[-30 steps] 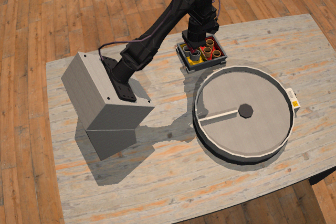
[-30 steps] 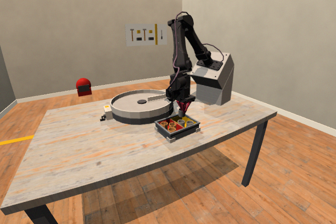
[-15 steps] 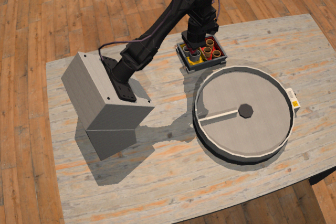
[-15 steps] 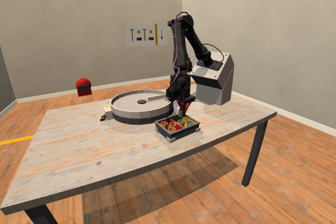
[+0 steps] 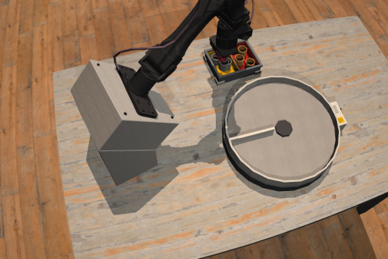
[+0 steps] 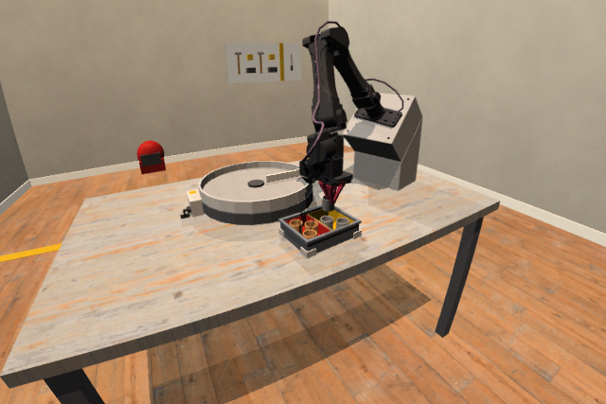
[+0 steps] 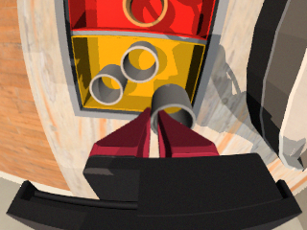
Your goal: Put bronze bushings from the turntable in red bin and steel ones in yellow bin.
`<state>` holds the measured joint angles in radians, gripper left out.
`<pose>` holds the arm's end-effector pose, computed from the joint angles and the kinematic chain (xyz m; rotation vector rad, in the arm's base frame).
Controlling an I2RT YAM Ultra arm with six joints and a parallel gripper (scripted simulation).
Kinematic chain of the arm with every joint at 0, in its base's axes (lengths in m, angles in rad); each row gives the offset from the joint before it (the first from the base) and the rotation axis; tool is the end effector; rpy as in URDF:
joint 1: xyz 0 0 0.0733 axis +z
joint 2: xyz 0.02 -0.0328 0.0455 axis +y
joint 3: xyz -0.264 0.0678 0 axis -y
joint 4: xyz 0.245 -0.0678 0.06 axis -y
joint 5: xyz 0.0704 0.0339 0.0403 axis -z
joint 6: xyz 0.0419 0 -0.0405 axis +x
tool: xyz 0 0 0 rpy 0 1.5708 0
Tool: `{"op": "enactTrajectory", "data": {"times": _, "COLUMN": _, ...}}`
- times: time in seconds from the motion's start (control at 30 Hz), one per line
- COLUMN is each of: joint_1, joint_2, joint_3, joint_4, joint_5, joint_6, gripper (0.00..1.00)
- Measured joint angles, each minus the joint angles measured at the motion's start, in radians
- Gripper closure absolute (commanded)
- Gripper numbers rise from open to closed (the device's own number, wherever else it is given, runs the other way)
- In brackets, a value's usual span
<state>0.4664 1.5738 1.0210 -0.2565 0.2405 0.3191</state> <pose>0.3053 0.1438 0.2247 -0.0596 2.3517 0.0977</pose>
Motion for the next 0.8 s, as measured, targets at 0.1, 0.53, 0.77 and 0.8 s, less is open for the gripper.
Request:
{"op": "enactTrajectory", "data": {"times": 0.1, "joint_1": 0.0, "joint_2": 0.0, "joint_3": 0.0, "joint_4": 0.0, "joint_5": 0.0, "joint_6": 0.0, "gripper": 1.0}}
{"op": "enactTrajectory", "data": {"times": 0.53, "joint_1": 0.0, "joint_2": 0.0, "joint_3": 0.0, "joint_4": 0.0, "joint_5": 0.0, "joint_6": 0.0, "gripper": 1.0}}
{"op": "enactTrajectory", "data": {"times": 0.77, "joint_1": 0.0, "joint_2": 0.01, "joint_3": 0.0, "joint_4": 0.008, "joint_5": -0.001, "joint_6": -0.001, "gripper": 1.0}}
{"op": "enactTrajectory", "data": {"times": 0.8, "joint_1": -0.002, "joint_2": 0.015, "joint_3": 0.0, "joint_4": 0.01, "joint_5": -0.002, "joint_6": -0.002, "gripper": 1.0}}
